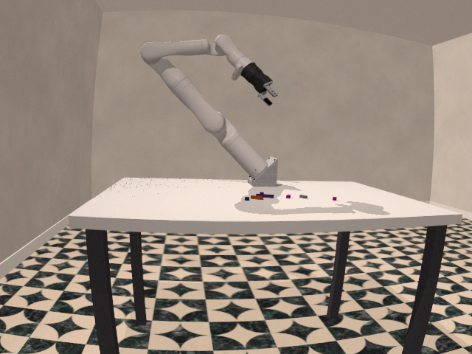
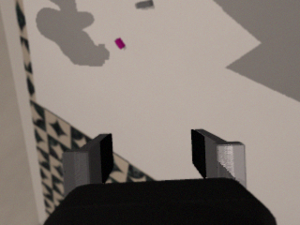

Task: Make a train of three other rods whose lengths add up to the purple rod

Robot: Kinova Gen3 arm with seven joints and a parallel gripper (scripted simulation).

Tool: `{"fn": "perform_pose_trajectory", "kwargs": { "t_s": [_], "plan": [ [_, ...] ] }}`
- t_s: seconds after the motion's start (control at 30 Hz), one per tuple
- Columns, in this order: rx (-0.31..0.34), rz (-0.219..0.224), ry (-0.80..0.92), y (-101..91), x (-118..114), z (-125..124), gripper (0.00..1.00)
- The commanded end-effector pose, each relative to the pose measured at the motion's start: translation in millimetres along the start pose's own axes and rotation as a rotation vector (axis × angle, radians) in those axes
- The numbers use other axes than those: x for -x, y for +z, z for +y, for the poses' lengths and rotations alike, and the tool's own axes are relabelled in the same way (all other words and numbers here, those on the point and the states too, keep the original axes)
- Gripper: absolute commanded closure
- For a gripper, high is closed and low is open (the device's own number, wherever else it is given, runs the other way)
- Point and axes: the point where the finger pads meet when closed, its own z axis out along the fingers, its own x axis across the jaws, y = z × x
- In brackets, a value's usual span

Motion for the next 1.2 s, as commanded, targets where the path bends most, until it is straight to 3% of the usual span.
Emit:
{"fn": "perform_pose_trajectory", "kwargs": {
  "t_s": [0.0,0.5,0.83,0.9,1.17],
  "plan": [
    [-0.018,0.010,-0.046,1.3,7.8,-4.8,0.00],
    [-0.086,0.072,-0.275,6.1,30.5,-27.1,0.00],
    [-0.132,0.155,-0.499,11.3,49.9,-49.6,0.00],
    [-0.132,0.155,-0.499,11.3,49.9,-49.6,0.00],
    [-0.154,0.245,-0.697,16.2,64.7,-70.2,0.00]
  ]
}}
